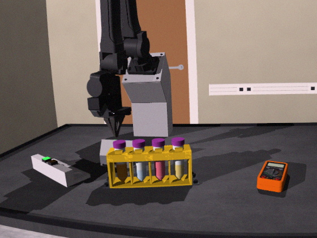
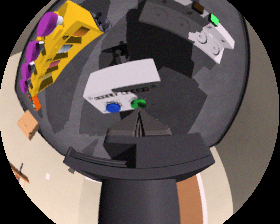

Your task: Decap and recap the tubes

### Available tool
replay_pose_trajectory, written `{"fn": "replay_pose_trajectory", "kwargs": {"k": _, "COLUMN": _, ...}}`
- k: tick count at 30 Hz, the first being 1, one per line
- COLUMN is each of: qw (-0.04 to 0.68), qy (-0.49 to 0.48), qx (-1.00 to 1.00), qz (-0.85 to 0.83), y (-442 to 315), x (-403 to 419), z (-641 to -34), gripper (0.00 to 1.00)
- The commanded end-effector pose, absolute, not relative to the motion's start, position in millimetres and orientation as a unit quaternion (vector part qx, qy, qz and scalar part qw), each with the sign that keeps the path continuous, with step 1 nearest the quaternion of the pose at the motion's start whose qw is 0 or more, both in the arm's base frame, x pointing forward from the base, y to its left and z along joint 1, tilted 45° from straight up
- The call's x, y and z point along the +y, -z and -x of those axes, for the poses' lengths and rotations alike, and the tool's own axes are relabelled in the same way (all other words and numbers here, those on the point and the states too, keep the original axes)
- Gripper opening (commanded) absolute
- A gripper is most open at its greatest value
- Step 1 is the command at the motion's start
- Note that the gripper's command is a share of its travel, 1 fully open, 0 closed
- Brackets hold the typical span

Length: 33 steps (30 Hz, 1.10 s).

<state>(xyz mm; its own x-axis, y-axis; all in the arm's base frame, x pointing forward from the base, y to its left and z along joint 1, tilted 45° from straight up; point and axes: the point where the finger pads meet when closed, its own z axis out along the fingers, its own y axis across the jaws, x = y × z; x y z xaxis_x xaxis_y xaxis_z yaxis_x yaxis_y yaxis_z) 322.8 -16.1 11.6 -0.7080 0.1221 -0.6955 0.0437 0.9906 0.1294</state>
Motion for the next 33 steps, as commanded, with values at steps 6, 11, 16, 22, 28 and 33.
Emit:
{"fn": "replay_pose_trajectory", "kwargs": {"k": 6, "qw": 0.386, "qy": -0.055, "qx": 0.92, "qz": -0.044, "y": -16, "x": -12, "z": -323, "gripper": 0.0}}
{"fn": "replay_pose_trajectory", "kwargs": {"k": 11, "qw": 0.384, "qy": -0.055, "qx": 0.921, "qz": -0.044, "y": -12, "x": -12, "z": -328, "gripper": 0.0}}
{"fn": "replay_pose_trajectory", "kwargs": {"k": 16, "qw": 0.384, "qy": -0.055, "qx": 0.92, "qz": -0.044, "y": -10, "x": -12, "z": -331, "gripper": 0.0}}
{"fn": "replay_pose_trajectory", "kwargs": {"k": 22, "qw": 0.384, "qy": -0.055, "qx": 0.921, "qz": -0.044, "y": -8, "x": -11, "z": -333, "gripper": 0.0}}
{"fn": "replay_pose_trajectory", "kwargs": {"k": 28, "qw": 0.384, "qy": -0.055, "qx": 0.921, "qz": -0.044, "y": -5, "x": -11, "z": -336, "gripper": 0.0}}
{"fn": "replay_pose_trajectory", "kwargs": {"k": 33, "qw": 0.384, "qy": -0.055, "qx": 0.921, "qz": -0.044, "y": -4, "x": -11, "z": -337, "gripper": 0.0}}
